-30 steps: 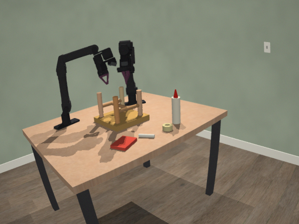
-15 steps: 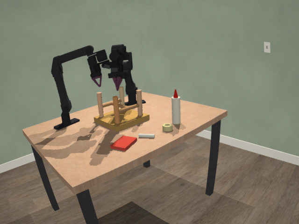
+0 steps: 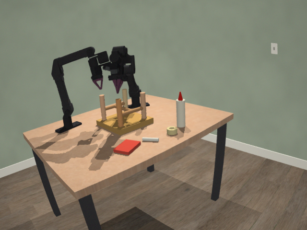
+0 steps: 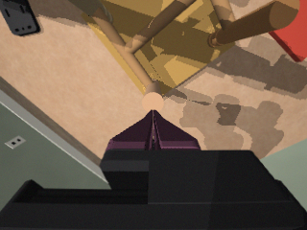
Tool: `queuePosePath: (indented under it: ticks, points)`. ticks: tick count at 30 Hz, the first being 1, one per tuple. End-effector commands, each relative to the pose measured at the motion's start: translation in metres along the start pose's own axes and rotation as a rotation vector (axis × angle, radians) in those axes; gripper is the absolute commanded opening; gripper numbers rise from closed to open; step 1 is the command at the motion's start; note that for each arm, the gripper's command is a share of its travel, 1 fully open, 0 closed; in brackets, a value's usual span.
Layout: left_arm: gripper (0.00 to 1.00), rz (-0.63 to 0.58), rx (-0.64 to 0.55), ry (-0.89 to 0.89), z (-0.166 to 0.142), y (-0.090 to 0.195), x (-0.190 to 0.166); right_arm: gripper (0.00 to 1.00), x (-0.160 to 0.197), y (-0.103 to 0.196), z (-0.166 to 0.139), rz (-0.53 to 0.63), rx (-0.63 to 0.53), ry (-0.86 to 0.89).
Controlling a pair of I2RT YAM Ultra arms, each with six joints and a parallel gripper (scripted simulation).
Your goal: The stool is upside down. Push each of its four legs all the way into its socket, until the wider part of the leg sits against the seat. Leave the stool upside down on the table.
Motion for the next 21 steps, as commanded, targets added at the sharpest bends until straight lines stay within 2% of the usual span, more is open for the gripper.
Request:
queuePosePath:
  ticks: [1, 21]
  points:
    - [0.00, -0.016, -0.026, -0.010, 0.002, 0.011, -0.004, 0.00, 0.002, 0.004, 0.006, -0.007, -0.017, 0.016]
    - [0.00, -0.001, -0.042, 0.002, 0.005, 0.013, 0.003, 0.00, 0.000, -0.005, 0.002, 0.007, 0.014, -0.006]
Point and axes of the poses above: on each arm, the point where the finger pads meet when closed, its own y axis back along the fingers, its own x axis across the jaws, z = x × y, the point moved 10 cm from there along y, back along the fingers, and after that the axes turned 10 degrees about y, right-handed, at the moved point
